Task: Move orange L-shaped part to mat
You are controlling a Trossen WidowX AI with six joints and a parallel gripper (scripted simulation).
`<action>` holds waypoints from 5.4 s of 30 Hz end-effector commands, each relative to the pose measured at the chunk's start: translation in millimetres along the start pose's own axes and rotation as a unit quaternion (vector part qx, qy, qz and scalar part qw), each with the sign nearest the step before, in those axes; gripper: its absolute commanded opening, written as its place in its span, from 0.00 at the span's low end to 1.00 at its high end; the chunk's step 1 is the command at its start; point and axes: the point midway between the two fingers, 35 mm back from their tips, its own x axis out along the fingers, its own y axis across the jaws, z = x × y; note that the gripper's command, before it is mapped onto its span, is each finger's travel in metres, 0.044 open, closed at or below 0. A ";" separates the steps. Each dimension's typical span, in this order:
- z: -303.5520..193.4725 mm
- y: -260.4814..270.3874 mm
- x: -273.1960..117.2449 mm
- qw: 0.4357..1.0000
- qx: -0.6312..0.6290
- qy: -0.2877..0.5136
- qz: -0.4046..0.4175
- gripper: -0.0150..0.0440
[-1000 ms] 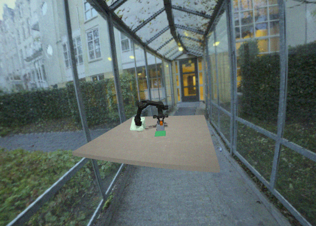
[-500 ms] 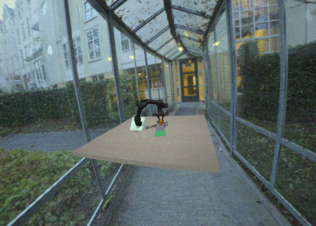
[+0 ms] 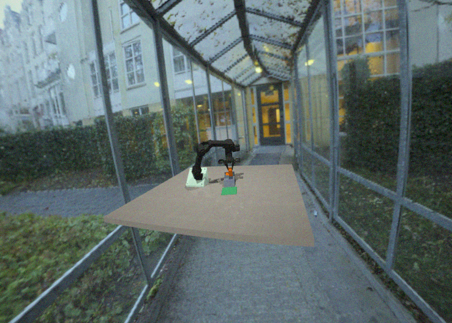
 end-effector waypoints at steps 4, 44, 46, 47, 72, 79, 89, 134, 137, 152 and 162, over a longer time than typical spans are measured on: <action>-1.4 0.8 -12.9 1.000 0.002 0.003 0.003 0.25; 106.6 -9.0 -25.6 1.000 0.000 0.001 0.002 0.25; 117.5 -10.3 -25.6 1.000 0.000 0.001 0.005 0.25; 122.9 -11.0 -25.6 1.000 0.000 0.001 0.006 0.25; 165.0 -14.5 -7.8 1.000 0.001 0.000 0.007 0.25; 165.1 -14.2 3.6 1.000 0.001 0.000 0.004 0.25; 165.2 -14.1 20.0 1.000 0.002 -0.001 0.003 0.25; 165.0 -11.5 21.1 1.000 0.015 0.003 0.014 0.88; 164.9 -14.5 -21.5 0.999 0.029 0.005 0.028 0.93; 164.8 -14.4 -30.0 0.999 0.029 0.002 0.037 0.93; 164.8 -14.4 -30.0 0.999 0.029 0.002 0.037 0.93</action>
